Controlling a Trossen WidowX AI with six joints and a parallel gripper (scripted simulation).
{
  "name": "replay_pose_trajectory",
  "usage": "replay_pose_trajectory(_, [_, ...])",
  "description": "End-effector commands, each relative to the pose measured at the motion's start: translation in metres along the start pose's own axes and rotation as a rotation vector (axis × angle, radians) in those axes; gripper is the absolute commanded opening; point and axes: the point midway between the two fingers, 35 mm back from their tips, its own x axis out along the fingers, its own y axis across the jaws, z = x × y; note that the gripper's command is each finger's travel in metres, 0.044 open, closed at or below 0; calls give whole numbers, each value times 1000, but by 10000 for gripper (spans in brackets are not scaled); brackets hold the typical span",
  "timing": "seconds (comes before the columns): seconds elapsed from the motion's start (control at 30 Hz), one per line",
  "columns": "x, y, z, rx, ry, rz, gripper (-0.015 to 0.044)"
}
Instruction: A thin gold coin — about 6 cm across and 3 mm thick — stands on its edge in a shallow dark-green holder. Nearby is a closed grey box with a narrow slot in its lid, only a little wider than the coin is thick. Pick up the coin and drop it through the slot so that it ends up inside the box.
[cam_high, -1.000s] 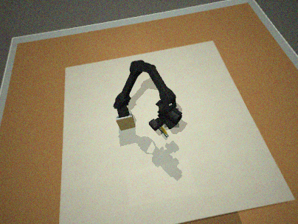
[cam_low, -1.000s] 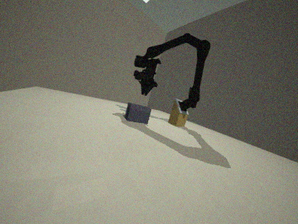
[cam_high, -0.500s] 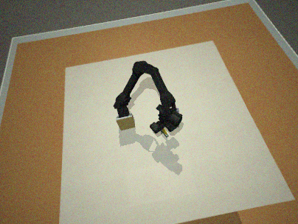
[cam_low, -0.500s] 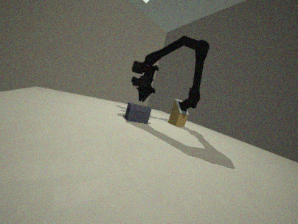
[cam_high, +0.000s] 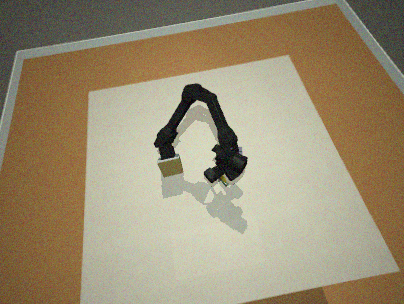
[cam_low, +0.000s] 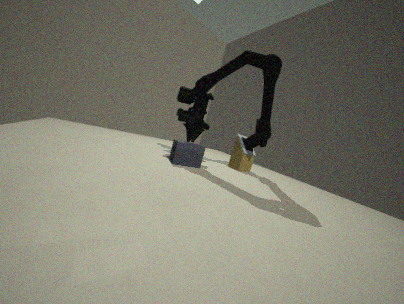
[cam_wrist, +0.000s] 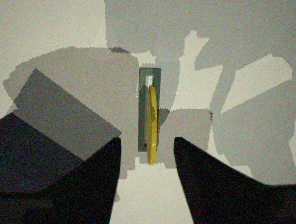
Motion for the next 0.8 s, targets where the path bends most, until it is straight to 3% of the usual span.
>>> replay_pose_trajectory(0.0, [11, -3, -3, 16, 14, -2, 161])
replay_pose_trajectory(0.77, [48, -3, -4, 15, 16, 0, 161])
